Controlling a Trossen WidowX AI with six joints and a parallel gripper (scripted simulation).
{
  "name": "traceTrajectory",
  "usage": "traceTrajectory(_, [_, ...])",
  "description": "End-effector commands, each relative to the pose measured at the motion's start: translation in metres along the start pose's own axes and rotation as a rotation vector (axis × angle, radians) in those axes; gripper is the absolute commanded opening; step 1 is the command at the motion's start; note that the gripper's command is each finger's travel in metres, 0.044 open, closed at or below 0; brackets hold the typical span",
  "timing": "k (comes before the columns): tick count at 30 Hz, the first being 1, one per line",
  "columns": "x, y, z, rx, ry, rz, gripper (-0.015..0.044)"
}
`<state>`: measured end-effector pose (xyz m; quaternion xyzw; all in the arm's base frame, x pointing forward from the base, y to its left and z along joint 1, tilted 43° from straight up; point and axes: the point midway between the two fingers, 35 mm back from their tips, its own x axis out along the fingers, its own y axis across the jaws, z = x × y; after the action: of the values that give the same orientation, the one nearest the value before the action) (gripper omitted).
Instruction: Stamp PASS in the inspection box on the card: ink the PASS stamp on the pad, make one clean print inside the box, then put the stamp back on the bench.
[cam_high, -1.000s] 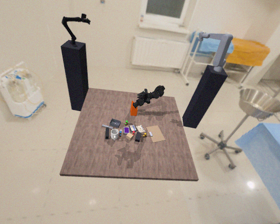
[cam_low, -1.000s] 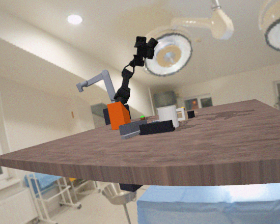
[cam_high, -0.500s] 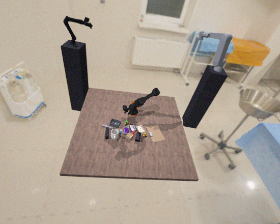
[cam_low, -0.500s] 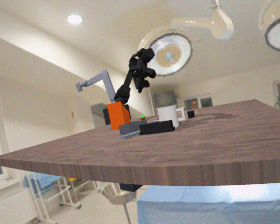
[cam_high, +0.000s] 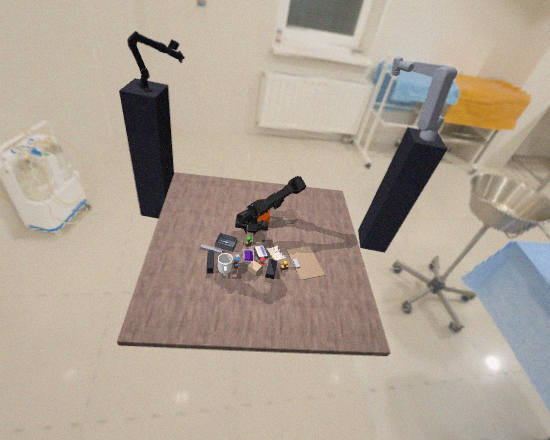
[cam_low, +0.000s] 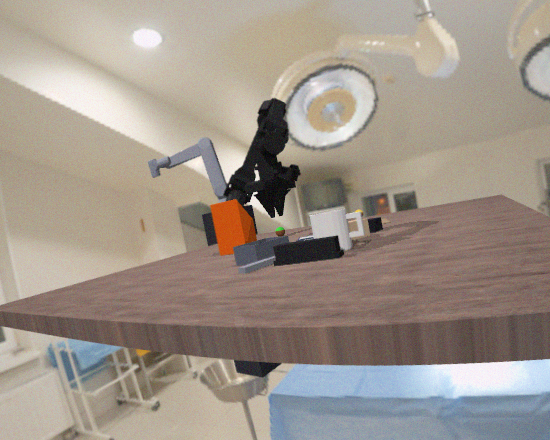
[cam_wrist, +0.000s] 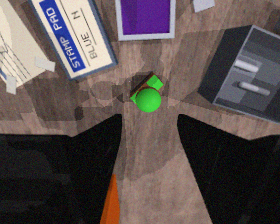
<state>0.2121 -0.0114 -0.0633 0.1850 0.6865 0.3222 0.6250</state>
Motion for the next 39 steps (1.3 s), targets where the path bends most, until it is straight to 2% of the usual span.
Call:
traceTrajectory(1, [0.003,-0.001,0.002,0.0,-0.009,0.004,0.021])
traceTrajectory(39, [0.065,-0.001,0.003,0.0,-0.01,0.006,0.021])
